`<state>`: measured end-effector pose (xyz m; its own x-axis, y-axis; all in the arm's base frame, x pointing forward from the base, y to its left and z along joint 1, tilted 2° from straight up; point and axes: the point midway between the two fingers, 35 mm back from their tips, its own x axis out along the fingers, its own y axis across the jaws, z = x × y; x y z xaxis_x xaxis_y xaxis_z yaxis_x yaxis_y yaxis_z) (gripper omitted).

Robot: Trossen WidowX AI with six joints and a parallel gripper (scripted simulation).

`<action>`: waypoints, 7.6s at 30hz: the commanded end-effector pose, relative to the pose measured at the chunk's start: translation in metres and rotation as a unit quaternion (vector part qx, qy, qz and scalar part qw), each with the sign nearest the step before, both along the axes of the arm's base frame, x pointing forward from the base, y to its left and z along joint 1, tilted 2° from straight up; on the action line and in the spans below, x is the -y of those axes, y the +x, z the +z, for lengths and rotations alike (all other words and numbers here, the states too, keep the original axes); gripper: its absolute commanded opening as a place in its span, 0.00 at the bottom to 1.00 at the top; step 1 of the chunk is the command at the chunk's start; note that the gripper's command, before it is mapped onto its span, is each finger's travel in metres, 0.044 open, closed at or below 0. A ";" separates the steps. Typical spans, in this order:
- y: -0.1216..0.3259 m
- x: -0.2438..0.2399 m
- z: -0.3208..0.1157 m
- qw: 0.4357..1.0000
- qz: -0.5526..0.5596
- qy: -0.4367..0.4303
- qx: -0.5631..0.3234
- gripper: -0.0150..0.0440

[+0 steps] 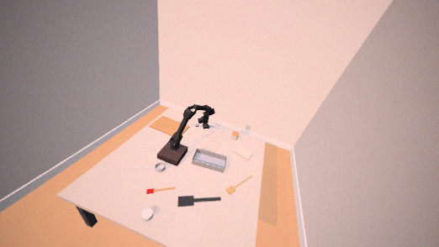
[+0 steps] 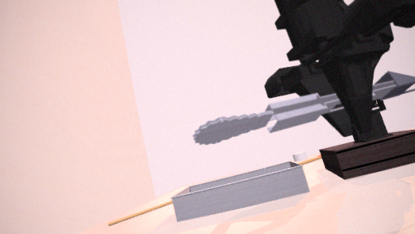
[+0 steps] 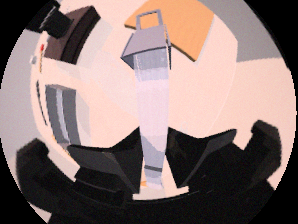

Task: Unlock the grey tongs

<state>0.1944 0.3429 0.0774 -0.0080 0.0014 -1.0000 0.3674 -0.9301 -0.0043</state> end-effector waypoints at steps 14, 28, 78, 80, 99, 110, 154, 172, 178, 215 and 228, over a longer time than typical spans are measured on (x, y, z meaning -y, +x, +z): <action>-0.102 -0.045 0.005 0.992 -0.128 0.005 -0.005 0.00; -0.193 -0.057 0.007 0.969 -0.247 0.003 -0.008 0.00; -0.410 -0.012 0.015 0.850 -0.521 -0.006 -0.079 0.00; -0.411 -0.014 0.016 0.846 -0.523 -0.004 -0.098 0.00; -0.409 -0.025 0.033 0.803 -0.528 0.017 -0.275 0.00; -0.404 -0.024 0.048 0.774 -0.512 0.032 -0.371 0.00; -0.380 0.015 0.091 0.698 -0.419 0.081 -0.575 0.00; -0.380 0.015 0.091 0.698 -0.419 0.081 -0.575 0.00; -0.382 0.011 0.088 0.702 -0.425 0.078 -0.566 0.00; -0.408 -0.026 0.039 0.789 -0.523 0.023 -0.321 0.00; -0.411 -0.024 0.026 0.817 -0.532 0.010 -0.221 0.00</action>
